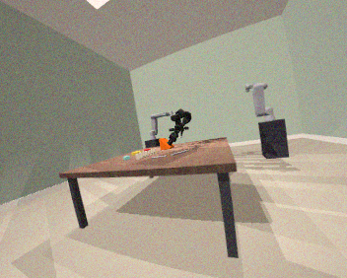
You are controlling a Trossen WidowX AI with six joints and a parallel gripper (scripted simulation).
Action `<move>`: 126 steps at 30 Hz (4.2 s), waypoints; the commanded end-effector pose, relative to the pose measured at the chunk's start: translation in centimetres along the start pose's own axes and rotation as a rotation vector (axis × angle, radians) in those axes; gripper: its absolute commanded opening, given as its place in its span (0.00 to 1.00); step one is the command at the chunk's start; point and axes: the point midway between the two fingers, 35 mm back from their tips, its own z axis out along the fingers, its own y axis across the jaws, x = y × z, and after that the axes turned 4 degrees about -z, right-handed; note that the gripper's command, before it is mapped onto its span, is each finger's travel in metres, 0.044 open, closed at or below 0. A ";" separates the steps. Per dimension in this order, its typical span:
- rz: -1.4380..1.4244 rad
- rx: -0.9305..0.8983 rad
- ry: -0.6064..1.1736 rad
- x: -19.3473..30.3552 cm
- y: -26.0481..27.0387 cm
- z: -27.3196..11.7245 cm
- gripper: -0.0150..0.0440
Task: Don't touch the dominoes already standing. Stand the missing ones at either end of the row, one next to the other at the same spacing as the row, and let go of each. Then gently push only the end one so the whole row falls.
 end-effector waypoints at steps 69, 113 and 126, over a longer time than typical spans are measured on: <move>-0.111 0.305 -1.371 0.7 2.5 3.3 0.44; 0.117 0.099 -1.539 3.0 1.7 2.9 0.44; 0.117 0.099 -1.539 2.7 2.1 4.5 0.44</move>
